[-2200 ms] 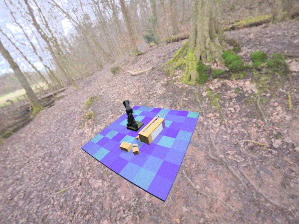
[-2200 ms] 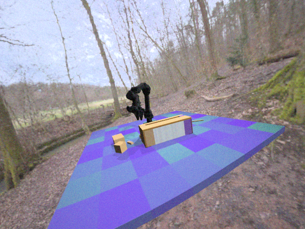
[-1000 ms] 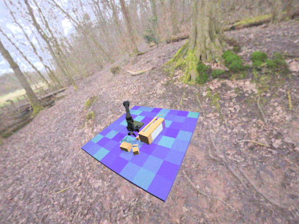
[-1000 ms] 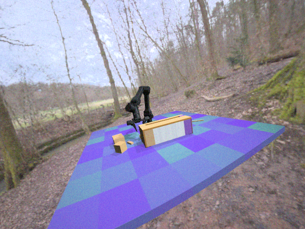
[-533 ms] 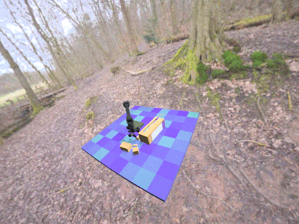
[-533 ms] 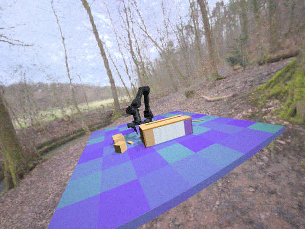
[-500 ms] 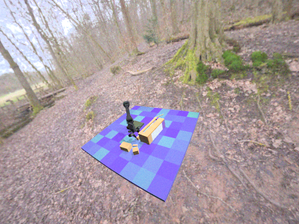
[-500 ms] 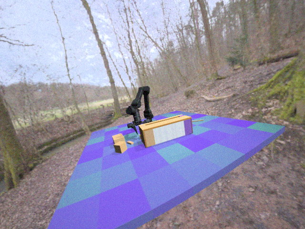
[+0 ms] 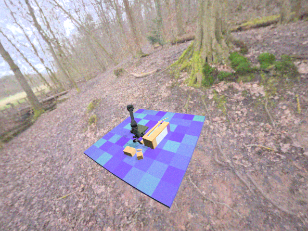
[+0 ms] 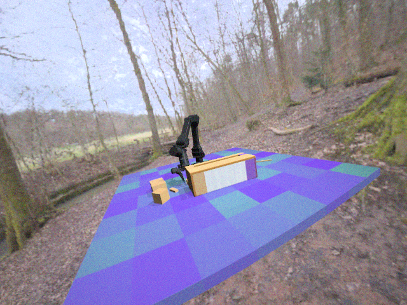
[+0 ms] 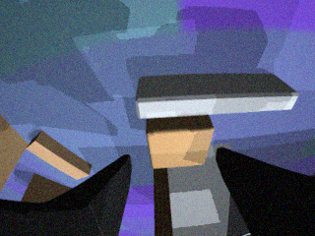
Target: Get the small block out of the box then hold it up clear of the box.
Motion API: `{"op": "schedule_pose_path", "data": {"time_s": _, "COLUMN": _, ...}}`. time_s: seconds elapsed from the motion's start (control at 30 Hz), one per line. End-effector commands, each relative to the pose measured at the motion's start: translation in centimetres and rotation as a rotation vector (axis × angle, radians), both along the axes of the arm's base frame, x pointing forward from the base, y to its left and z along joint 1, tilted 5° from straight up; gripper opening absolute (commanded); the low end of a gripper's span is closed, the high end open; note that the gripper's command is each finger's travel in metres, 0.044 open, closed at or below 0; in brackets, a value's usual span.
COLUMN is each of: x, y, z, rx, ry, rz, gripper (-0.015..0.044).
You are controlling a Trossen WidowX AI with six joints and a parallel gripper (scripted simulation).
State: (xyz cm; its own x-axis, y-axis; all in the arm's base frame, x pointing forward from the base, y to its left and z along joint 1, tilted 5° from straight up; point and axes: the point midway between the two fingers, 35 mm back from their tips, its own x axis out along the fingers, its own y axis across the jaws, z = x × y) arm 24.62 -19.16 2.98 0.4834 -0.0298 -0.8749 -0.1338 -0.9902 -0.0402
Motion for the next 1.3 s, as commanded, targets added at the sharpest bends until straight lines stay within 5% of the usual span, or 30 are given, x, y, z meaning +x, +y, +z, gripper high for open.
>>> {"op": "schedule_pose_path", "data": {"time_s": 0.0, "x": -0.2, "y": 0.2, "z": -0.9, "rx": 0.008, "ry": 0.011, "rz": -0.005, "gripper": 0.0285}}
{"op": "schedule_pose_path", "data": {"time_s": 0.2, "x": -0.2, "y": 0.4, "z": -1.6, "rx": 0.008, "ry": 0.011, "rz": -0.005, "gripper": 0.0285}}
{"op": "schedule_pose_path", "data": {"time_s": 0.43, "x": -0.2, "y": 0.4, "z": -1.6, "rx": 0.008, "ry": 0.011, "rz": -0.005, "gripper": 0.0101}}
{"op": "schedule_pose_path", "data": {"time_s": 0.63, "x": -0.2, "y": 0.2, "z": -0.6, "rx": 0.008, "ry": 0.01, "rz": -0.004, "gripper": 0.0003}}
{"op": "schedule_pose_path", "data": {"time_s": 1.27, "x": -1.3, "y": 1.0, "z": 8.1, "rx": 0.007, "ry": 0.004, "rz": -0.142, "gripper": 0.0}}
